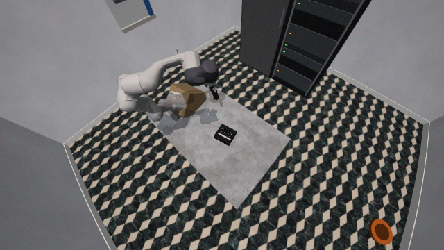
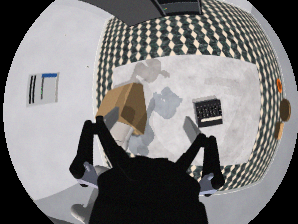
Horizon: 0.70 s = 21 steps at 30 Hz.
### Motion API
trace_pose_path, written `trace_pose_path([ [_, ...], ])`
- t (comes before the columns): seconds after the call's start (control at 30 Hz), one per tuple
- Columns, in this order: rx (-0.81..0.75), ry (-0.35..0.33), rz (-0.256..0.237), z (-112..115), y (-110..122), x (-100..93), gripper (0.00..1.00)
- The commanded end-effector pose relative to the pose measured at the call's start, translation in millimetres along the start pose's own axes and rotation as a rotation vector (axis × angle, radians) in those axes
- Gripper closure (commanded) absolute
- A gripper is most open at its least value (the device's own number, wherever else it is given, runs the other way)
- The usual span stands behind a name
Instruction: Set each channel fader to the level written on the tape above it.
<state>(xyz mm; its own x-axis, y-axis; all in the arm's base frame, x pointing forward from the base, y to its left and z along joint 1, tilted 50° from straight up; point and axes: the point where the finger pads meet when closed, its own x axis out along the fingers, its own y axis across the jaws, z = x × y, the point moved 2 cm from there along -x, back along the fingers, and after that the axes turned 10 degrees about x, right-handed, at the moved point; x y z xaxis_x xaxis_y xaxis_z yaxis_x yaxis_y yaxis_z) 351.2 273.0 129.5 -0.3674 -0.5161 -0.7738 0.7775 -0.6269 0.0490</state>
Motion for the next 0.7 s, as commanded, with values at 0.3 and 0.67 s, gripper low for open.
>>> trace_pose_path([
  [0.3,0.069,0.007,-0.014,2,4,-4.0,0.0],
  [0.67,0.222,0.061,-0.065,8,35,-27.1,0.0],
])
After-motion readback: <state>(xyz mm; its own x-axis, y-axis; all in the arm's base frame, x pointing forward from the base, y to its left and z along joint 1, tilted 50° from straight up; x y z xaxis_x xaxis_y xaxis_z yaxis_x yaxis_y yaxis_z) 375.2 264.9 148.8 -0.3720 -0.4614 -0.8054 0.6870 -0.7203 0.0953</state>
